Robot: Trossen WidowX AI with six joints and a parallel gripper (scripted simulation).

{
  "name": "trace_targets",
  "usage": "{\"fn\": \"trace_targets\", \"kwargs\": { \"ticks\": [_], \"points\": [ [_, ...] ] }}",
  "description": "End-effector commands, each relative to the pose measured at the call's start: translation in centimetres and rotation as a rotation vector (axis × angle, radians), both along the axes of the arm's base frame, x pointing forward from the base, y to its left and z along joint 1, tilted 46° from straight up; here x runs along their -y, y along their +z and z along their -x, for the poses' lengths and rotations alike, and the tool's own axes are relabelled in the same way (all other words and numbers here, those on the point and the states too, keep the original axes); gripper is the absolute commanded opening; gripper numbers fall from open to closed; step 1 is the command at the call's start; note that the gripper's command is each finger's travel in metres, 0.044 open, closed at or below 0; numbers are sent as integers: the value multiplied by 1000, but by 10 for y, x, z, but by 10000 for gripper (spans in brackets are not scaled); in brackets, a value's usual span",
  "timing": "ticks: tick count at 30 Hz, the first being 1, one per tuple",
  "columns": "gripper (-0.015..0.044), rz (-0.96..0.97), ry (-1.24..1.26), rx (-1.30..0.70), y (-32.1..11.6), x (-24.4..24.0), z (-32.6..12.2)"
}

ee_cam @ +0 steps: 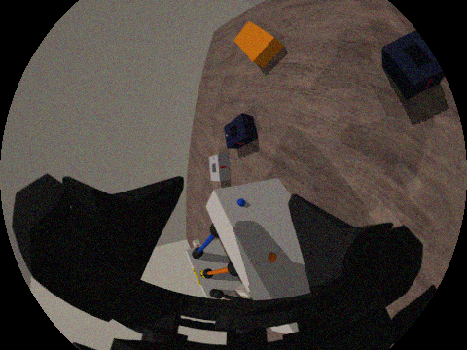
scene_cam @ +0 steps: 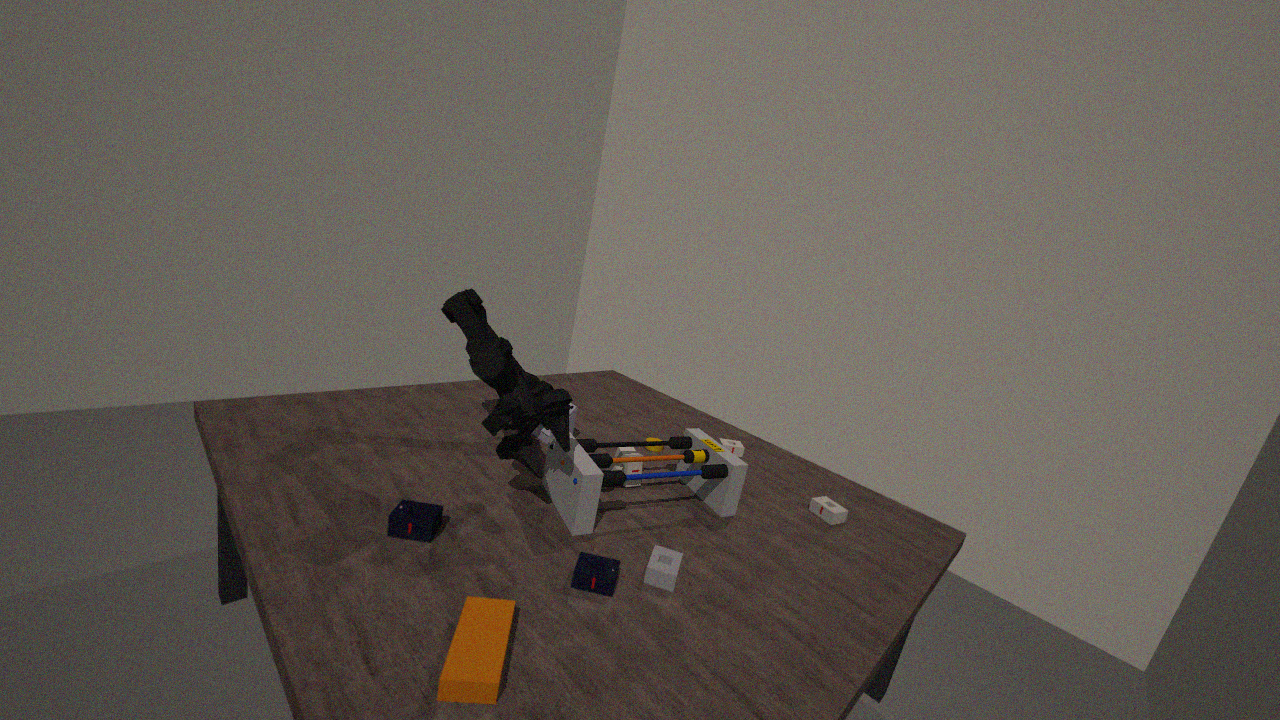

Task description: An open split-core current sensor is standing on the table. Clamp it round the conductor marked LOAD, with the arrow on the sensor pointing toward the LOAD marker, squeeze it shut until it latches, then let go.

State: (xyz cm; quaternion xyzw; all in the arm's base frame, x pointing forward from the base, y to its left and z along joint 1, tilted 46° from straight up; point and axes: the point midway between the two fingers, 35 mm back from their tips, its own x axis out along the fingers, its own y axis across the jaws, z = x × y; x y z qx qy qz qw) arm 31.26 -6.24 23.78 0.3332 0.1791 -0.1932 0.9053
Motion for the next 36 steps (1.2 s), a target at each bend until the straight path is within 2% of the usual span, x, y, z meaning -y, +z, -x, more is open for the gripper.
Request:
{"fn": "trace_targets", "kwargs": {
  "ticks": [1, 4, 20, 29, 36],
  "points": [
    [440, 564, 343, 334, 68, -51, -7],
    [440, 693, 381, 414, 84, -62, -3],
    [440, 695, 387, 409, 84, -63, -5],
    [440, 590, 592, -50, -1, -136, -67],
    [440, 663, 737, -397, -72, -213, -73]
  ]
}}
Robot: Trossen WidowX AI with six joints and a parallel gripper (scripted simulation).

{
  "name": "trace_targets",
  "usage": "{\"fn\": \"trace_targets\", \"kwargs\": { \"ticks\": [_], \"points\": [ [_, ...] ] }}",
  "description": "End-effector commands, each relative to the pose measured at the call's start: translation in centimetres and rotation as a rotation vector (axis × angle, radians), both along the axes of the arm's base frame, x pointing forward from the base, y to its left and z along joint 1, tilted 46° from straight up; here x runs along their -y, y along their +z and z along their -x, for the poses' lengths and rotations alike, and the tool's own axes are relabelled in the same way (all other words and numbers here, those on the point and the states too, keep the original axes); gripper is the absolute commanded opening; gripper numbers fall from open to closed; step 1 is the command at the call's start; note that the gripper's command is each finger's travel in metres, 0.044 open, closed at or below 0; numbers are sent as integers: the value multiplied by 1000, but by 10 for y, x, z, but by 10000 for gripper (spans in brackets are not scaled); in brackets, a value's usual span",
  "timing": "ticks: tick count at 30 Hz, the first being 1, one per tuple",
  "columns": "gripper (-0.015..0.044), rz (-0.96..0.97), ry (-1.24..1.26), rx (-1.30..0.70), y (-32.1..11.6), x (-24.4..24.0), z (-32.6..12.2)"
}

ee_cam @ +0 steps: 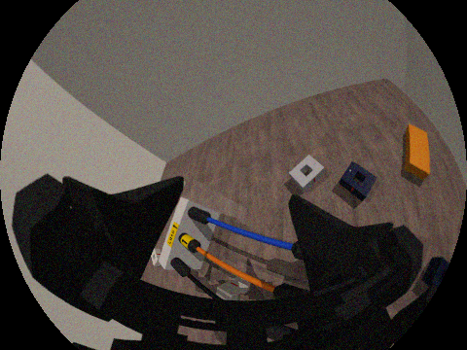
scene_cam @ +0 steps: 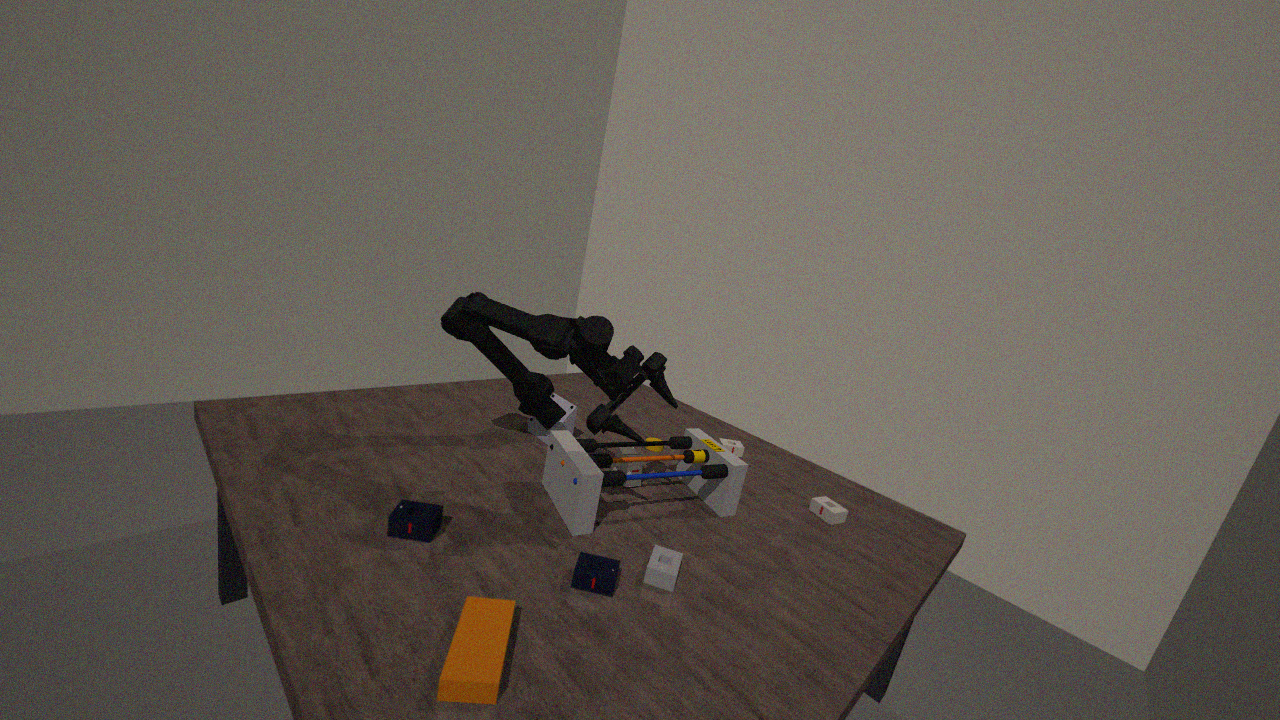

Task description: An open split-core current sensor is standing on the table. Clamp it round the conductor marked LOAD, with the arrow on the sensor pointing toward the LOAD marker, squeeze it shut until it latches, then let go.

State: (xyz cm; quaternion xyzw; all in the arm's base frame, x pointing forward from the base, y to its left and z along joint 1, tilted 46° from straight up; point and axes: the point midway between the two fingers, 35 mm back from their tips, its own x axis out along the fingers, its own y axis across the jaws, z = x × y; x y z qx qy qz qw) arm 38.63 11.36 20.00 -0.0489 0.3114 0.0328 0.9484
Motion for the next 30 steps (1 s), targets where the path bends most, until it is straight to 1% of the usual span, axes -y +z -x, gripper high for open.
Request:
{"fn": "trace_targets", "kwargs": {
  "ticks": [1, 9, 14, 16, 30],
  "points": [
    [440, 138, 32, -189, -45, -47, 2],
    [440, 497, 96, -447, -124, -113, 31],
    [440, 772, 149, -533, -167, -146, 60],
    [440, 847, 164, -545, -177, -154, 69],
    [440, 857, 166, -547, -178, -155, 70]
  ]
}}
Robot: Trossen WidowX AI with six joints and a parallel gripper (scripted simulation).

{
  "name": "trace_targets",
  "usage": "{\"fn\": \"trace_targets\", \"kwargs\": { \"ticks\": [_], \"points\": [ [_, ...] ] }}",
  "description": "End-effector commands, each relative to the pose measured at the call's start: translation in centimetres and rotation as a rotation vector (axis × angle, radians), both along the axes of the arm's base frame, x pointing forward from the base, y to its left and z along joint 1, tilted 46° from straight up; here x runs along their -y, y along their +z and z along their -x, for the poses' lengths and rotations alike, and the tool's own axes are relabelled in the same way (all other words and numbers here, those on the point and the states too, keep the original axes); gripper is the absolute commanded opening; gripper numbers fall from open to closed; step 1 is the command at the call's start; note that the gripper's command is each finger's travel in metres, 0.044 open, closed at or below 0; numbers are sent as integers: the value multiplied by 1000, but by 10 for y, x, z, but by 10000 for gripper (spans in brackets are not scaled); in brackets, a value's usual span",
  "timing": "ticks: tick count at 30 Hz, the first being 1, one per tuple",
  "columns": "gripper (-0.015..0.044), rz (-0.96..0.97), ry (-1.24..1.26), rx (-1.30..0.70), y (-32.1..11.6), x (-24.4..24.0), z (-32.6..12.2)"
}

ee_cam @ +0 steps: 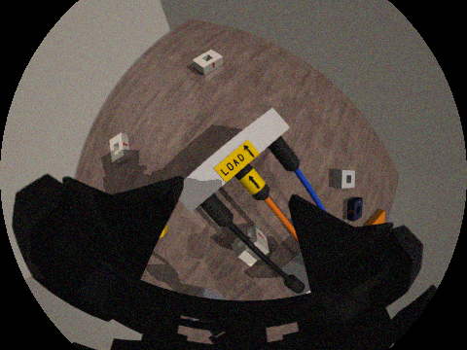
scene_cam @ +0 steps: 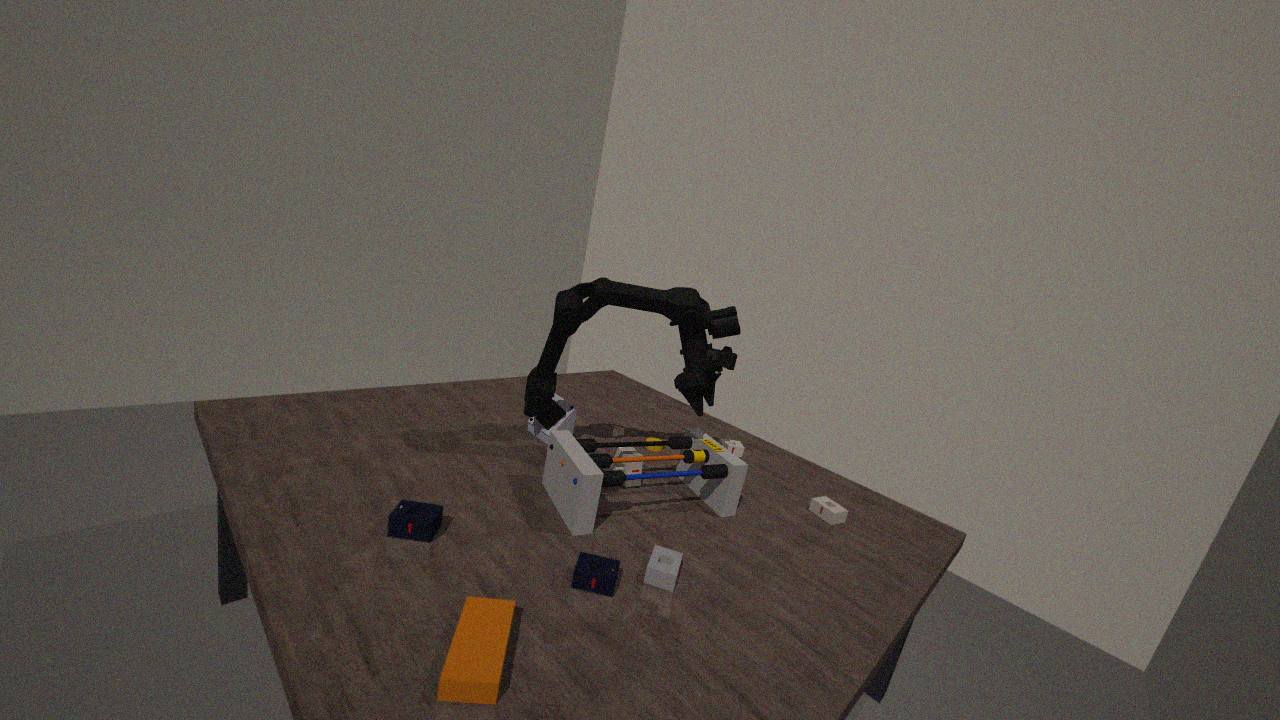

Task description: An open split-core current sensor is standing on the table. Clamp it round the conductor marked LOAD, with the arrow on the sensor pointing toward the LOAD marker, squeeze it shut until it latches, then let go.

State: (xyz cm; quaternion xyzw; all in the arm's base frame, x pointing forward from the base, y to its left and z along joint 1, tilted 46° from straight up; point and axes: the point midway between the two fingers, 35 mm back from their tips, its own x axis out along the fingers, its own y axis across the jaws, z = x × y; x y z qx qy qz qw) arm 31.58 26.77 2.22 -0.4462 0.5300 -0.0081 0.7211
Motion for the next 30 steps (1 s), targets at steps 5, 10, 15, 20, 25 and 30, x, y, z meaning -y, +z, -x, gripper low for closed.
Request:
{"fn": "trace_targets", "kwargs": {
  "ticks": [5, 10, 15, 20, 25, 30],
  "points": [
    [440, 4, -2, 5, 0, -1, -1],
    [361, -2, -64, 32, 1, 12, 10],
    [331, -19, -274, 142, 5, 59, 46],
    [331, -29, -468, 276, 10, 110, 84],
    [331, -33, -555, 350, 12, 136, 102],
    [331, -33, -555, 350, 12, 136, 102]
  ]
}}
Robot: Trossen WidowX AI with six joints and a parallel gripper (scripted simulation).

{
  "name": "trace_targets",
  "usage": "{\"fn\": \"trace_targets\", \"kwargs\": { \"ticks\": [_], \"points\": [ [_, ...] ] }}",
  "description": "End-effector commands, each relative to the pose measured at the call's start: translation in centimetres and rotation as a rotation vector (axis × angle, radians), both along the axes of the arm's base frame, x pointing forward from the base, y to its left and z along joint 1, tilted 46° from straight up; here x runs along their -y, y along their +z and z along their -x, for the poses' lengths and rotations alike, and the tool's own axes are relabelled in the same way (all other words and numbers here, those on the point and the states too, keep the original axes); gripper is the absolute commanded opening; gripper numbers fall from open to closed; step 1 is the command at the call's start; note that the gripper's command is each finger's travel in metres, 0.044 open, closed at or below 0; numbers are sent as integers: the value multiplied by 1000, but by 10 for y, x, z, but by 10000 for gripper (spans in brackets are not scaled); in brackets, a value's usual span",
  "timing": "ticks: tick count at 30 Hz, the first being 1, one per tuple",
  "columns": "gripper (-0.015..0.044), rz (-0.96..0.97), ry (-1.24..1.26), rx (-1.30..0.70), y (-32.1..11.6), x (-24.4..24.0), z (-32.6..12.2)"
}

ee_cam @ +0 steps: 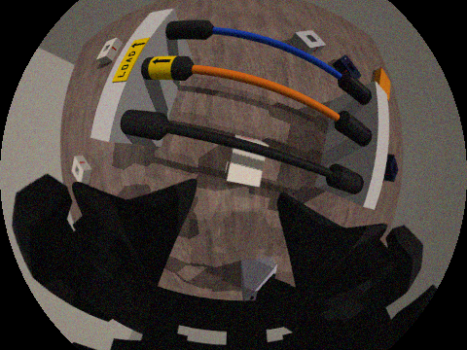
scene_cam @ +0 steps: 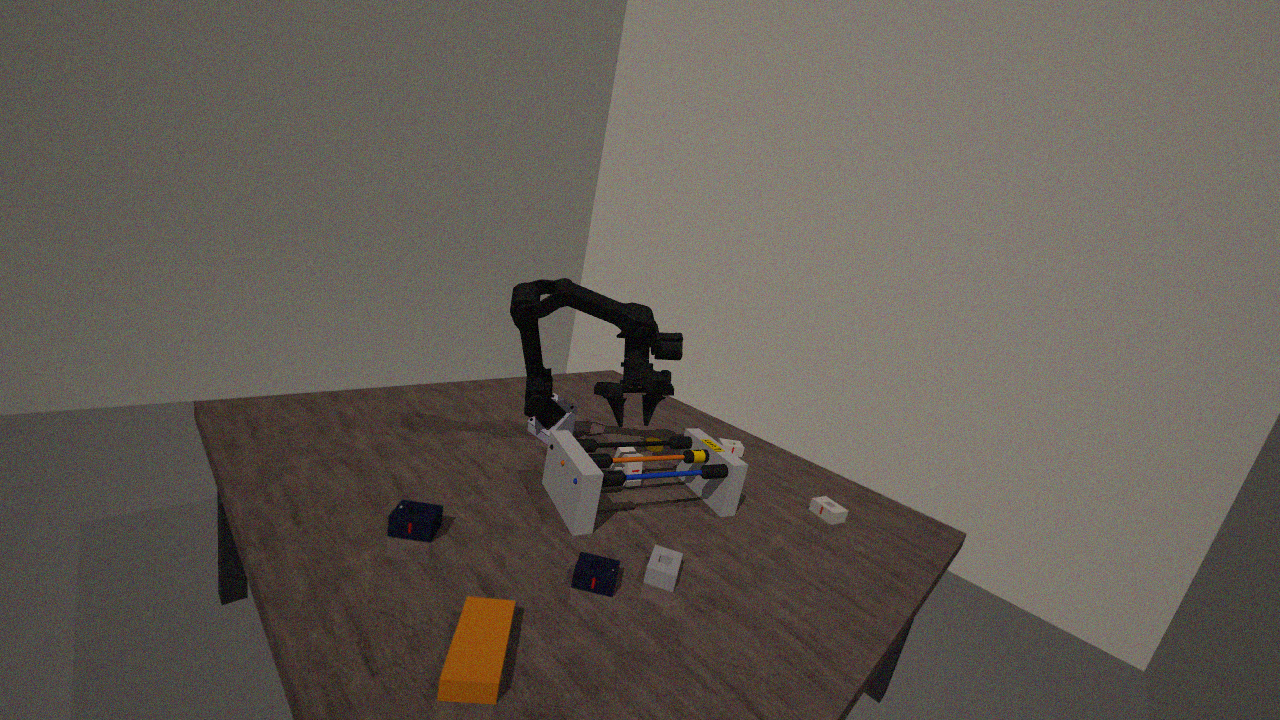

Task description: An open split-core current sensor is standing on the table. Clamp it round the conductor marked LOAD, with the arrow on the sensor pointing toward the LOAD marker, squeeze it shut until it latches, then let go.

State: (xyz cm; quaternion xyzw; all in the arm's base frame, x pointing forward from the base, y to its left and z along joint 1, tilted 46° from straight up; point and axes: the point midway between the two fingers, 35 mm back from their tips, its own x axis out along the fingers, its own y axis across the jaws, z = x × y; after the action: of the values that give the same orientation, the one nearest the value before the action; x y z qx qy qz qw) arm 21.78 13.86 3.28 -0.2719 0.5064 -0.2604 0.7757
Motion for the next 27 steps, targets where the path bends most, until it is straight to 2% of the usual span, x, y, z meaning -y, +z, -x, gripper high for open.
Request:
{"fn": "trace_targets", "kwargs": {
  "ticks": [1, 27],
  "points": [
    [331, 3, -20, 24, 1, 7, 4],
    [331, 1, -19, 23, -25, 34, -11]
  ]
}}
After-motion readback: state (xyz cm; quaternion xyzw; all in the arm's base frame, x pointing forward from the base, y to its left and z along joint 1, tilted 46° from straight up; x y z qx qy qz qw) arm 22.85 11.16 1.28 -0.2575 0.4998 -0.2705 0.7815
